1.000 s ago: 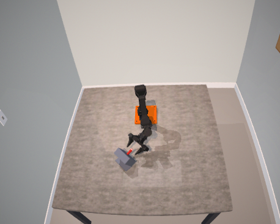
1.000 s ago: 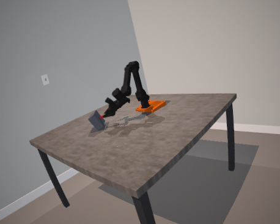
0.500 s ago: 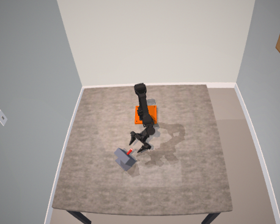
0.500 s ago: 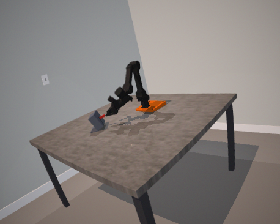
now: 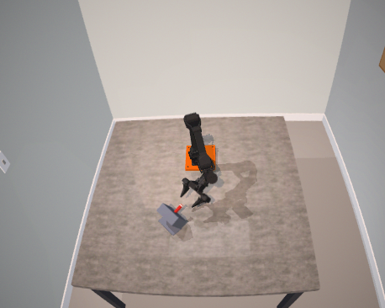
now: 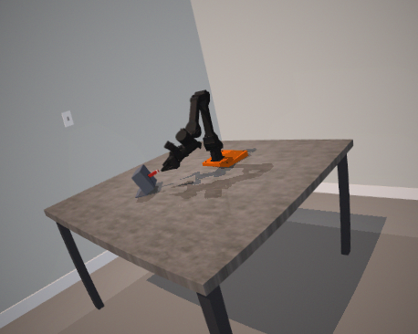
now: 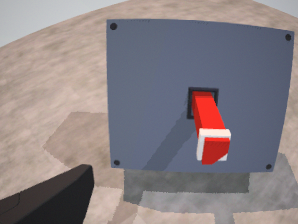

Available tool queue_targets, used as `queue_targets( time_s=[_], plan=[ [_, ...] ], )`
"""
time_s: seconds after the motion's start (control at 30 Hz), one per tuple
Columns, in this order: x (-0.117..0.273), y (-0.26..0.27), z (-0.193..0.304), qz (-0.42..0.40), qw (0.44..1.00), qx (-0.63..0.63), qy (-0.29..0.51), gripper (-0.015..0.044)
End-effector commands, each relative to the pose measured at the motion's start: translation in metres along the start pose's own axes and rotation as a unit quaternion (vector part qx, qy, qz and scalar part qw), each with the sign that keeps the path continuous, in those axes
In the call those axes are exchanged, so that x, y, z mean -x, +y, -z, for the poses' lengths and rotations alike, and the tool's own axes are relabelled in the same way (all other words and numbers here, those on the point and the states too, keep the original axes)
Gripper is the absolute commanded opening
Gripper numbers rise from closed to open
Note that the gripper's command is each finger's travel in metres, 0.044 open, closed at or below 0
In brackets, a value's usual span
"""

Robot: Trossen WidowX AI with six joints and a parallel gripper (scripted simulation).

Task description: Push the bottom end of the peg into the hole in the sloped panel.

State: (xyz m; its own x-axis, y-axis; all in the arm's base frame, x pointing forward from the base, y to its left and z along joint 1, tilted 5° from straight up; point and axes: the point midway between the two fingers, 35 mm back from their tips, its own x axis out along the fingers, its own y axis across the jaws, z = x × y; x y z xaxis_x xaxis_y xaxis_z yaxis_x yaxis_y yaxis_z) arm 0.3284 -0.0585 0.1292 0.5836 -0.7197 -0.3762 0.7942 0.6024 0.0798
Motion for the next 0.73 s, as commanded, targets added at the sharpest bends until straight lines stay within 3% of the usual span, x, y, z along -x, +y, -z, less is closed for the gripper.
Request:
queue_targets(
  time_s=[0.0, 0.7],
  plan=[
    [0.007, 0.000, -0.002, -0.002, 1.000, -0.005, -0.004, 0.0440],
    [0.030, 0.001, 0.001, -0.003, 1.000, -0.004, -0.007, 0.0440]
  ],
)
